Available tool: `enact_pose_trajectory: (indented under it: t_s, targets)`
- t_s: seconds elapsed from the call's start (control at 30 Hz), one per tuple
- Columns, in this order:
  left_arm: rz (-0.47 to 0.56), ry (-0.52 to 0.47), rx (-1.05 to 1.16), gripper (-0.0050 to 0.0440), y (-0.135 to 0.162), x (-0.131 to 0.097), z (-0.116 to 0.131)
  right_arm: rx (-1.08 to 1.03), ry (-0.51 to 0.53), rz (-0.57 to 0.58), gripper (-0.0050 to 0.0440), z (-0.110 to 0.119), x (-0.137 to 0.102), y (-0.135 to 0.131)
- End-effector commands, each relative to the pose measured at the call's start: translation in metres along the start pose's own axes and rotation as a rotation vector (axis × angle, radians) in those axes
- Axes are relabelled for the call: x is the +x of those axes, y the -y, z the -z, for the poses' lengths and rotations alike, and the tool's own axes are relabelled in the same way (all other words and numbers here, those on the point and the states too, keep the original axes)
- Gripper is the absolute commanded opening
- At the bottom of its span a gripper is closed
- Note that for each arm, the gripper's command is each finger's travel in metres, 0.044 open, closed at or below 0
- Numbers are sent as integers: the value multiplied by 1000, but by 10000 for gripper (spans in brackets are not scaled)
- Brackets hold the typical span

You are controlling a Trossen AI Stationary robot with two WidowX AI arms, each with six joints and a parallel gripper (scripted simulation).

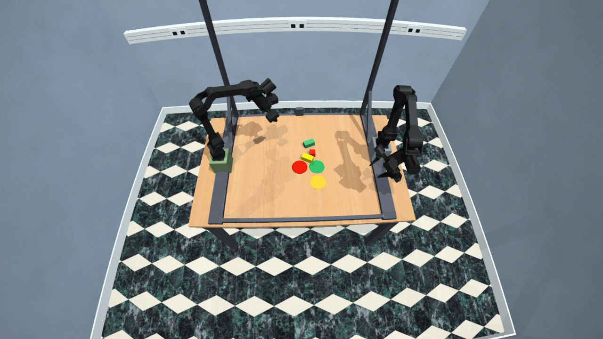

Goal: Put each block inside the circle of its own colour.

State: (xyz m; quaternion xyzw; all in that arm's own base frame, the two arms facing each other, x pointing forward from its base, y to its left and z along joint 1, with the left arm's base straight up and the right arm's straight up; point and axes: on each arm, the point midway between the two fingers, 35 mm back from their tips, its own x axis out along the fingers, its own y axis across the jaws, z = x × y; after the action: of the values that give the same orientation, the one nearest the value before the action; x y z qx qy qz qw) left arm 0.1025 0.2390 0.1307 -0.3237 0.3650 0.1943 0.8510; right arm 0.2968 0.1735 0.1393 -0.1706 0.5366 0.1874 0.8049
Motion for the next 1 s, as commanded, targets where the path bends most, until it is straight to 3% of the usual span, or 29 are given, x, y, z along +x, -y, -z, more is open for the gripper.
enact_pose_trajectory:
  t_s: [0.0,0.17,0.33,0.8,0.87,0.97]
  targets:
    - [155,-2,-83,265,32,8,-15,46,34,59,400,0,0,0]
    - [339,-115,-278,265,73,24,-20,120,71,139,400,0,5,3]
    - [374,-216,-368,265,91,39,-22,167,94,190,400,1,9,4]
    - [230,-512,-540,265,156,140,-32,396,275,392,400,5,16,9]
    - [230,-512,-540,265,156,140,-32,396,275,392,400,5,16,9]
    - [171,-566,-579,265,174,162,-26,447,326,427,400,6,16,10]
